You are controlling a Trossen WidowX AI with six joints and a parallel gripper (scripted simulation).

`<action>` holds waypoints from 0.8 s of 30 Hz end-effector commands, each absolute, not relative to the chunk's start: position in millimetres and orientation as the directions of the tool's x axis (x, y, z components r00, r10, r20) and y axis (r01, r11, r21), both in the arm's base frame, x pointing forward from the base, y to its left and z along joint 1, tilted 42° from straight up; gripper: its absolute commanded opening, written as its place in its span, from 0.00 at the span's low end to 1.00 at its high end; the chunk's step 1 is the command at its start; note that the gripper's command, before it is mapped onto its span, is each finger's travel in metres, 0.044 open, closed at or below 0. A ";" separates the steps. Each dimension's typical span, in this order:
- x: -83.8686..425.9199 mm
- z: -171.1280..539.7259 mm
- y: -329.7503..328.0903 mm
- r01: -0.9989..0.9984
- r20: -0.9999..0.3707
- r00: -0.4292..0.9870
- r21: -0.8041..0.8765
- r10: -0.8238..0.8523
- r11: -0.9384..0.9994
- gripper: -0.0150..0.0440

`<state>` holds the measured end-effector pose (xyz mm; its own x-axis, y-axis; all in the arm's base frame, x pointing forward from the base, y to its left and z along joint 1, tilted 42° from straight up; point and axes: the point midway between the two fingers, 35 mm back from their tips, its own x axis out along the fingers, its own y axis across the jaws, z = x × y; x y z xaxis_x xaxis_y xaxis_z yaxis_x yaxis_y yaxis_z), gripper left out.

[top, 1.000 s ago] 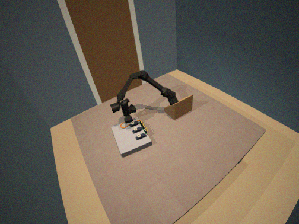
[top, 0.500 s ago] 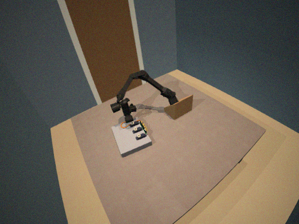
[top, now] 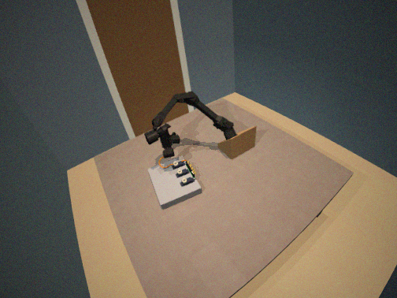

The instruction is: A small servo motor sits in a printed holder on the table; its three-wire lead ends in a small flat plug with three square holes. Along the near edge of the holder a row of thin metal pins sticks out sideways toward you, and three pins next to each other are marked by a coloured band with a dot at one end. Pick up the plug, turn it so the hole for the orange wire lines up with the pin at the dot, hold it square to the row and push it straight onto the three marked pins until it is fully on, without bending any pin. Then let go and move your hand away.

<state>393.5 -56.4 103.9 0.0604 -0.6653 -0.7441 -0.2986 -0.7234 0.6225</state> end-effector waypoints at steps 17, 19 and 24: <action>377.6 74.4 -17.6 -0.747 -0.757 0.064 0.396 -0.651 -0.534 0.25; 375.6 71.5 -14.0 -0.784 -0.758 0.064 0.365 -0.649 -0.503 0.25; 370.4 64.1 -5.3 -0.863 -0.760 0.064 0.282 -0.647 -0.418 0.25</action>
<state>374.5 -11.9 70.1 0.0659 -0.6513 -0.7559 -0.8188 -0.4683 0.3321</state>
